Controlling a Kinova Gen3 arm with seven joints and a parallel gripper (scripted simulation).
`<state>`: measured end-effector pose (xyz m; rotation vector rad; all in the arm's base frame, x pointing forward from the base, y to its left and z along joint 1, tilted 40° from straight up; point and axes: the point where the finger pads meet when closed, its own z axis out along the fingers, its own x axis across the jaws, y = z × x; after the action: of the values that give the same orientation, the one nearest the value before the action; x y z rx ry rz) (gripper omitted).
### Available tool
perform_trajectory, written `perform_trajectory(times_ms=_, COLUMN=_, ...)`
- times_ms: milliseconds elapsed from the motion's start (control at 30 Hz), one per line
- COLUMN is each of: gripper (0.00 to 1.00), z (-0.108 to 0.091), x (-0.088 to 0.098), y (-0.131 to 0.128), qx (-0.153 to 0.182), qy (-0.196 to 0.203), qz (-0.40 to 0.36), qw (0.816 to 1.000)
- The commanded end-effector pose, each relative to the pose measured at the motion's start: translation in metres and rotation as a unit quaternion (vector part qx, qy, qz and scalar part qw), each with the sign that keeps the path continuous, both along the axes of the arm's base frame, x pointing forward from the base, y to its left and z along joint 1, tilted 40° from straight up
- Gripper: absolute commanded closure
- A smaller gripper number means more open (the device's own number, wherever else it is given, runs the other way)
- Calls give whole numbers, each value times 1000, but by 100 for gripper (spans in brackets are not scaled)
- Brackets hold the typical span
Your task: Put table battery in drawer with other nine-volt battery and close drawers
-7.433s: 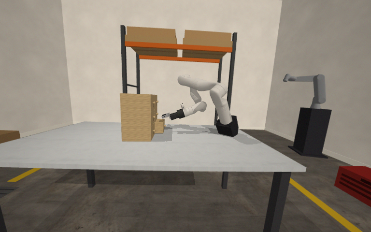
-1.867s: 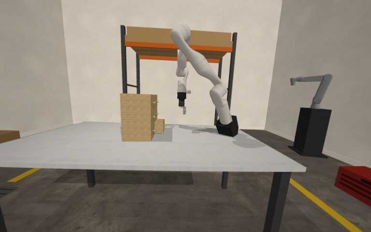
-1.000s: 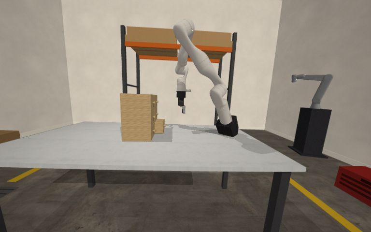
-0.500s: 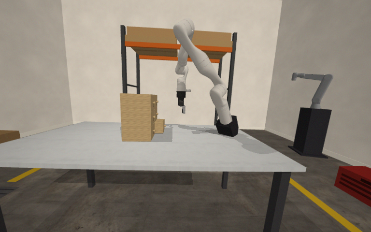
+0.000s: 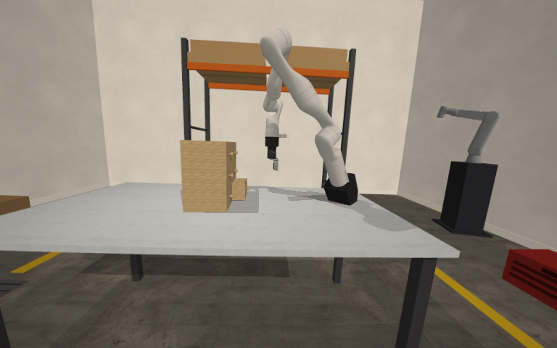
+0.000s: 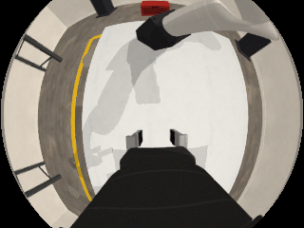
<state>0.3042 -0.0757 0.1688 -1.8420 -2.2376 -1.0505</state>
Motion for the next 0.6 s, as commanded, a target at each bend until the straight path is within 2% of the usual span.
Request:
perform_trajectory(times_ms=0, gripper=0, z=0, x=0, y=-1, qx=0, qy=0, qz=0, qw=1000)
perform_trajectory(times_ms=567, gripper=0, z=0, x=0, y=-1, qx=0, qy=0, qz=0, qw=1000)
